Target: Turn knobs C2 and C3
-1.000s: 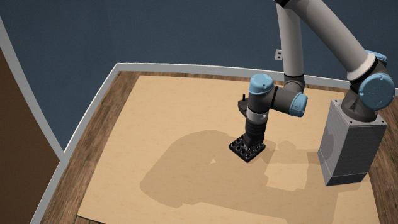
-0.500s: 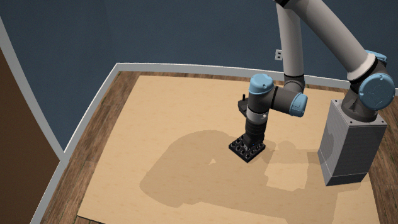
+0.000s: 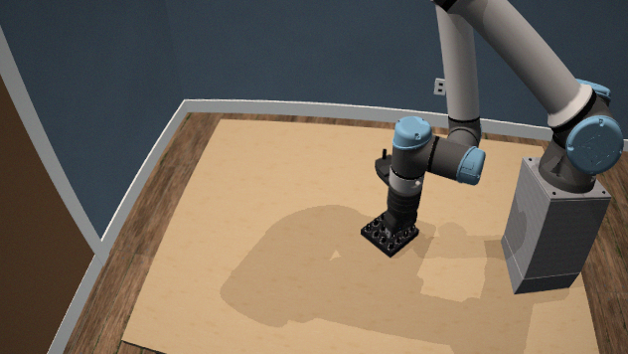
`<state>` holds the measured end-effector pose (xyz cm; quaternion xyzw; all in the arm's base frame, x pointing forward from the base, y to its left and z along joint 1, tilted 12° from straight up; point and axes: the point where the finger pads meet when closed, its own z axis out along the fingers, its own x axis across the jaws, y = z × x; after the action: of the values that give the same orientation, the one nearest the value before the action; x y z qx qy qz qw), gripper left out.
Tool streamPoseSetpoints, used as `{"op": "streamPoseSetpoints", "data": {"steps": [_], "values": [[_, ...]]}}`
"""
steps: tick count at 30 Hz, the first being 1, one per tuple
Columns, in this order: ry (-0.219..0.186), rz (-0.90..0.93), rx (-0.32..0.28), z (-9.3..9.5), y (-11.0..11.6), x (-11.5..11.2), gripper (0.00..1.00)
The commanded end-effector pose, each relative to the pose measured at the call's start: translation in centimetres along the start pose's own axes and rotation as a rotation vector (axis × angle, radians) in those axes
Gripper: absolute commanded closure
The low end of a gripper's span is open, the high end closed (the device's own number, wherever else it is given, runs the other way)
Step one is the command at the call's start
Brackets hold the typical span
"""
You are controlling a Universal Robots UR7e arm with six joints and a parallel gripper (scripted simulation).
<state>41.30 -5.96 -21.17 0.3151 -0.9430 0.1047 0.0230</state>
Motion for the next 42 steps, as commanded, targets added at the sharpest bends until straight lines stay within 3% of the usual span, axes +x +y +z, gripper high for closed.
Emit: {"op": "streamPoseSetpoints", "data": {"steps": [1,23,42], "values": [[-0.001,-0.044,0.001,-0.04,-0.03,-0.02,0.7],[-0.001,-0.392,0.001,-0.04,-0.03,-0.02,0.7],[-0.001,-0.419,0.001,-0.04,-0.03,-0.02,0.7]]}}
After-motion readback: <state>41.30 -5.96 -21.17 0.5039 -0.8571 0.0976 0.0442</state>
